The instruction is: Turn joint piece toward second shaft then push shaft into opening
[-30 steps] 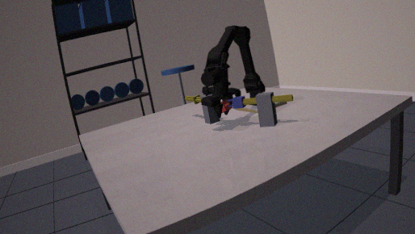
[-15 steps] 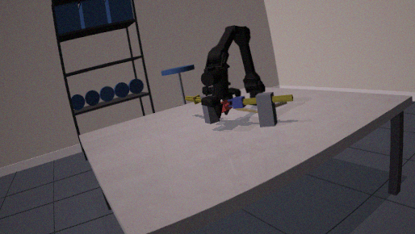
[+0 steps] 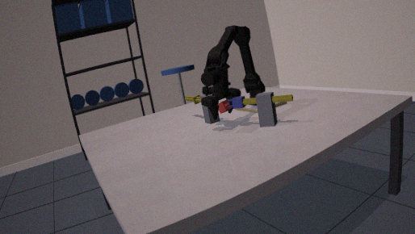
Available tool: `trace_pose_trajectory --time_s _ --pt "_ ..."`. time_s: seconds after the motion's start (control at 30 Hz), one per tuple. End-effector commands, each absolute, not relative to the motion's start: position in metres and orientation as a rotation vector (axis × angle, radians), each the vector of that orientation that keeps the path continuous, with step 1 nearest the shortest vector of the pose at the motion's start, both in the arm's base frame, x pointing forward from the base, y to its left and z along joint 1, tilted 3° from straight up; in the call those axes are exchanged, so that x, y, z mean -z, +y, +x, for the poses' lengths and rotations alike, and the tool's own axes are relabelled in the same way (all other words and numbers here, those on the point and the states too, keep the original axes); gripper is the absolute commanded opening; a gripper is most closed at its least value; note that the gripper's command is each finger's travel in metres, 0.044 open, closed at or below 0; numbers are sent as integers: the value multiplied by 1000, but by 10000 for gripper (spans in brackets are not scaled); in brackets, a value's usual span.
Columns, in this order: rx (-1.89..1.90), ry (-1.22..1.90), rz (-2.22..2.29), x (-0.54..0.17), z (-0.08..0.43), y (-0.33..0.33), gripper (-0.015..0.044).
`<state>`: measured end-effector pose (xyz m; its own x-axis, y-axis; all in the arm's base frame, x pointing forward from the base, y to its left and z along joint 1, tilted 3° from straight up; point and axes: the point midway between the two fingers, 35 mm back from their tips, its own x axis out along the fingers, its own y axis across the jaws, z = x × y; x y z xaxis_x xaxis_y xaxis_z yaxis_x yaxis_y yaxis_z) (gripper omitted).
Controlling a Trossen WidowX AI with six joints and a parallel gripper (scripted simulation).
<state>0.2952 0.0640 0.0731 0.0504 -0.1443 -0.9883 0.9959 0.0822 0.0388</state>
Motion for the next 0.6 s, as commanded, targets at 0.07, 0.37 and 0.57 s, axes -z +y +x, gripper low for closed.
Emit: trace_pose_trajectory --time_s 0.07,0.37,0.57 --pt "1184 1105 1064 -73 295 64 440" --pt "1105 1265 1192 -82 294 60 440" --pt "993 1399 1319 -94 293 59 440"
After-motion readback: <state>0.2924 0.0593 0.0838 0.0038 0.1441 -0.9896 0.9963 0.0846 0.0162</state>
